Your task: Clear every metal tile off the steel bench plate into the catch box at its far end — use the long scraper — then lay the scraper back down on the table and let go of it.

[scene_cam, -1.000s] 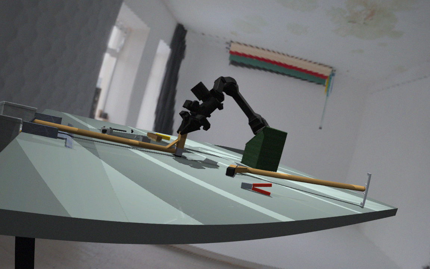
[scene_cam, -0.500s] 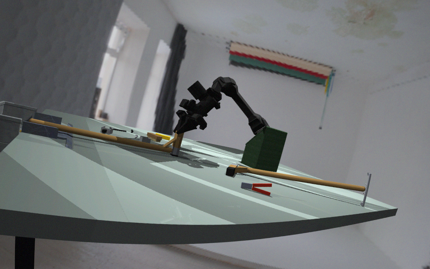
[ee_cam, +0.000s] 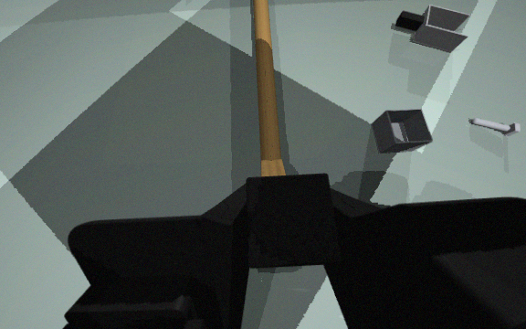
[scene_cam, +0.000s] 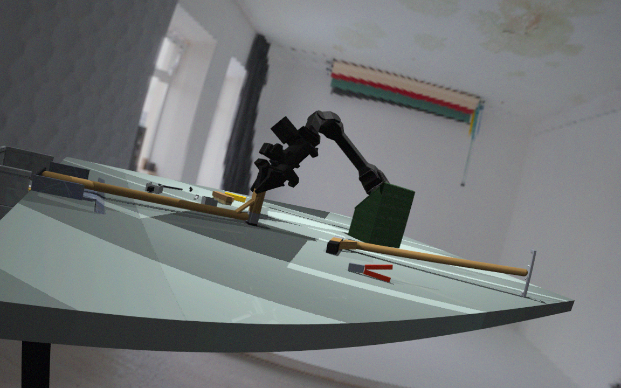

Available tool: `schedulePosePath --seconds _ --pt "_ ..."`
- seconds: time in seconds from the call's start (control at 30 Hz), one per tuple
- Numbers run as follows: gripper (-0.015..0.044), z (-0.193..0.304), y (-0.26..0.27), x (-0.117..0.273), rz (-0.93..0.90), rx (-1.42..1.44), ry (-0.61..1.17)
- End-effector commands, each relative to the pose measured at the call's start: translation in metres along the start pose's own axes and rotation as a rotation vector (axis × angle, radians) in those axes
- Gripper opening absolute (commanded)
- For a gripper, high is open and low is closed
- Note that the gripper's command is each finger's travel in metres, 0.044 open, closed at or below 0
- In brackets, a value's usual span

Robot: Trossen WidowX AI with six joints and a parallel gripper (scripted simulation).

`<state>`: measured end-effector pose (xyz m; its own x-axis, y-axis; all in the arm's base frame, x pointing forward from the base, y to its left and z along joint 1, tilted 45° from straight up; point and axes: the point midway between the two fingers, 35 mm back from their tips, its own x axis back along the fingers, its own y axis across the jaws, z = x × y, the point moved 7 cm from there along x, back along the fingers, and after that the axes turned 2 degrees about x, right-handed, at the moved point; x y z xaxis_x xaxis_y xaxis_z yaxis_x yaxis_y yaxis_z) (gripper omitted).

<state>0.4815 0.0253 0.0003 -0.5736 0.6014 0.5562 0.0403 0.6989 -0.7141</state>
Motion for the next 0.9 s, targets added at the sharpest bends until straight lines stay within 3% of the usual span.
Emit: schedulePosePath --seconds 0.0,0.87 --pt "0.0 -0.002 -0.001 0.0 0.001 -0.002 -0.006" --pt "0.0 0.02 0.007 0.021 -0.003 -0.003 -0.005"
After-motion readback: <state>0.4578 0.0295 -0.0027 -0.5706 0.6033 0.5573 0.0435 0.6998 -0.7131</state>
